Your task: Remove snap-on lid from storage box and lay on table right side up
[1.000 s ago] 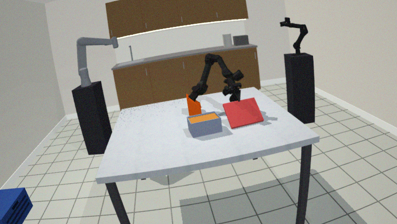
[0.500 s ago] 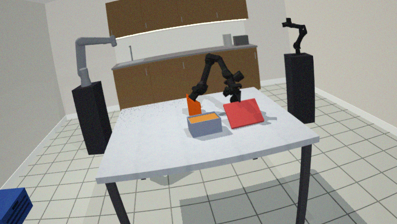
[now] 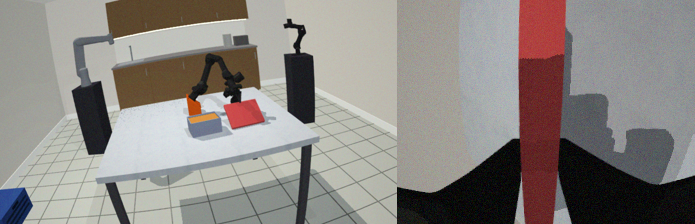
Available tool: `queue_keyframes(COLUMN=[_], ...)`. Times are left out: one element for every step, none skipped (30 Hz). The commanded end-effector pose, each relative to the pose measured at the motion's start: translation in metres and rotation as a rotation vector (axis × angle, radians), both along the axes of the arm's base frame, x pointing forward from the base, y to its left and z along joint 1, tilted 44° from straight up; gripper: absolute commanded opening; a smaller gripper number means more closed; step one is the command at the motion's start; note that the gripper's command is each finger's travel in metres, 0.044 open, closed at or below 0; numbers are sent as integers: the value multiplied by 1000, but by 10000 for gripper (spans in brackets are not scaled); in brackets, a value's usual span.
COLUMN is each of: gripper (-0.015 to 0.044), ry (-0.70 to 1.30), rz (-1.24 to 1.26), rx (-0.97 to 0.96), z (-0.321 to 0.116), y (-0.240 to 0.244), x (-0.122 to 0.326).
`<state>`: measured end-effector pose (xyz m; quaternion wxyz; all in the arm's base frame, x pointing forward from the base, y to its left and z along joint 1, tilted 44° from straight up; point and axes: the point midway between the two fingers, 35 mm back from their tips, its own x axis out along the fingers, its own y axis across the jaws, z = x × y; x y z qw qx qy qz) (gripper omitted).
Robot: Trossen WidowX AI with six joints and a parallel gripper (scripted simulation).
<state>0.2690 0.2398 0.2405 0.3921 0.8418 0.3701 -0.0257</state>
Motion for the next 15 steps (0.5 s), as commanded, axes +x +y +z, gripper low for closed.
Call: queue_keyframes(gripper=[0,0,0,0,0,0,0,0,0,0,0,0,0,0,0], ry=[31,31,31,31,31,31,31,31,31,31,31,31,31,31,31], rz=[21,21,21,21,21,21,21,21,21,21,21,21,21,21,21], rx=[-17,-17,-17,-17,-17,-17,-17,-17,-17,-17,-17,-17,-17,-16,-16], z=[-15,-16,-16,-17,-17,-18,-19,-19,-20,-20,-21,-22,-22,-23,-23], y=[7,8,8,9,9,10,10,11,12,12,13,13,14,14,15], x=[-4,-4,-4,-4,-4,-4,-4,-4,-4,-4,-5,-5,-5,-5,-5])
